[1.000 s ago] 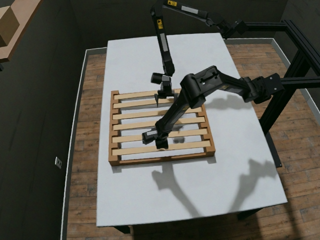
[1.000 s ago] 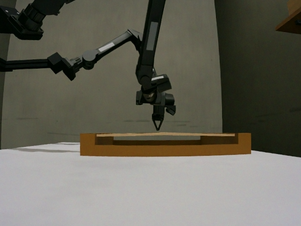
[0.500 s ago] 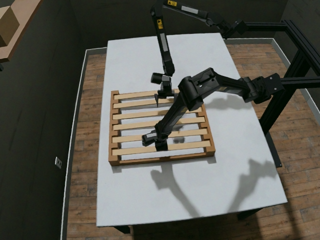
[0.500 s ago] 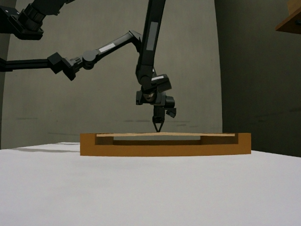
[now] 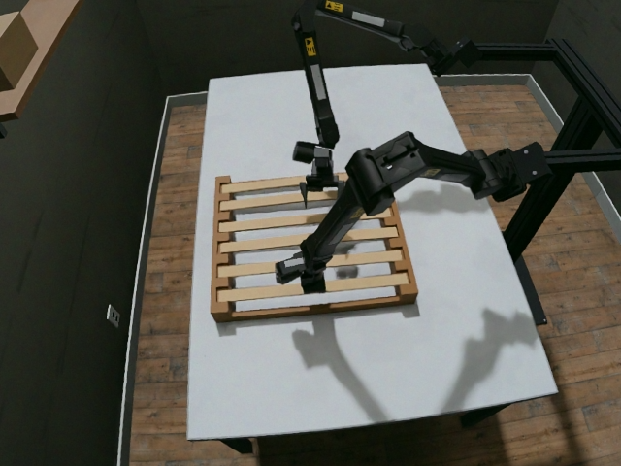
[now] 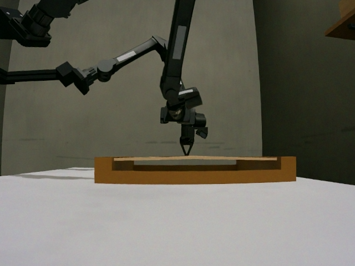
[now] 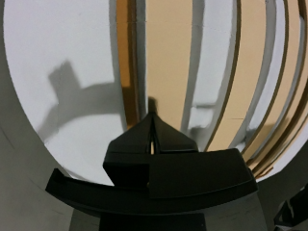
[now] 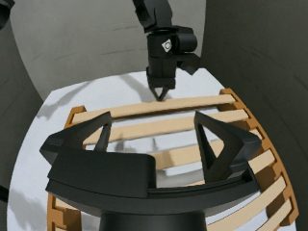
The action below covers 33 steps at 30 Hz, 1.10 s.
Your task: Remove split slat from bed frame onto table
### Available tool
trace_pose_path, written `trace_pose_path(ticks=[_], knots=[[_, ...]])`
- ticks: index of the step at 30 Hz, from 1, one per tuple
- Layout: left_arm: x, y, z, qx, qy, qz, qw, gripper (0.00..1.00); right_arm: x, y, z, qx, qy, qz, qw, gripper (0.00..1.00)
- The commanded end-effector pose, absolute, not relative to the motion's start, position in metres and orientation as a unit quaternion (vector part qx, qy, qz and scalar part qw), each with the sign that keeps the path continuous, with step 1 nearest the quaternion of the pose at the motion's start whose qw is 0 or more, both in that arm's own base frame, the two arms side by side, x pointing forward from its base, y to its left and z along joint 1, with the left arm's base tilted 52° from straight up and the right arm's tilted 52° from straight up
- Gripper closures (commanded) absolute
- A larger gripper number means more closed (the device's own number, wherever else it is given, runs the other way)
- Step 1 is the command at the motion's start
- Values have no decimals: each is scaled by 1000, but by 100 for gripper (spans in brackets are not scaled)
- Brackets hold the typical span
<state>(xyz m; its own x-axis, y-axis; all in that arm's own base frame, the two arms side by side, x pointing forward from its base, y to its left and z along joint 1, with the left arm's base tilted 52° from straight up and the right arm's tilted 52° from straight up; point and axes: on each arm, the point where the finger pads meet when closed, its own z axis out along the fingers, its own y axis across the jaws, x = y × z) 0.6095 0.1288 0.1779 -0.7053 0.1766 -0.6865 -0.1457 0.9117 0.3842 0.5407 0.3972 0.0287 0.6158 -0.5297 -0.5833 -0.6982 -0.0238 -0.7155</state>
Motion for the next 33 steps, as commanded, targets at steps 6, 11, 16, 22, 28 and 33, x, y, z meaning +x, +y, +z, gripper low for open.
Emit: trace_pose_path(ticks=[6, 11, 16, 22, 28, 33], knots=[[613, 117, 160, 11, 904, 197, 379, 100, 546, 402, 46, -711, 414, 66, 564, 0], [592, 106, 187, 12, 901, 197, 386, 100, 546, 402, 46, -711, 414, 66, 564, 0], [581, 102, 196, 11, 901, 198, 385, 100, 546, 402, 46, -711, 414, 66, 564, 0], [585, 89, 191, 3, 902, 192, 387, 100, 546, 402, 46, -711, 414, 66, 564, 0], [607, 50, 168, 3, 900, 193, 390, 100, 546, 402, 46, -711, 414, 66, 564, 0], [612, 36, 161, 5, 899, 195, 391, 100, 555, 388, 61, -705, 411, 51, 575, 0]])
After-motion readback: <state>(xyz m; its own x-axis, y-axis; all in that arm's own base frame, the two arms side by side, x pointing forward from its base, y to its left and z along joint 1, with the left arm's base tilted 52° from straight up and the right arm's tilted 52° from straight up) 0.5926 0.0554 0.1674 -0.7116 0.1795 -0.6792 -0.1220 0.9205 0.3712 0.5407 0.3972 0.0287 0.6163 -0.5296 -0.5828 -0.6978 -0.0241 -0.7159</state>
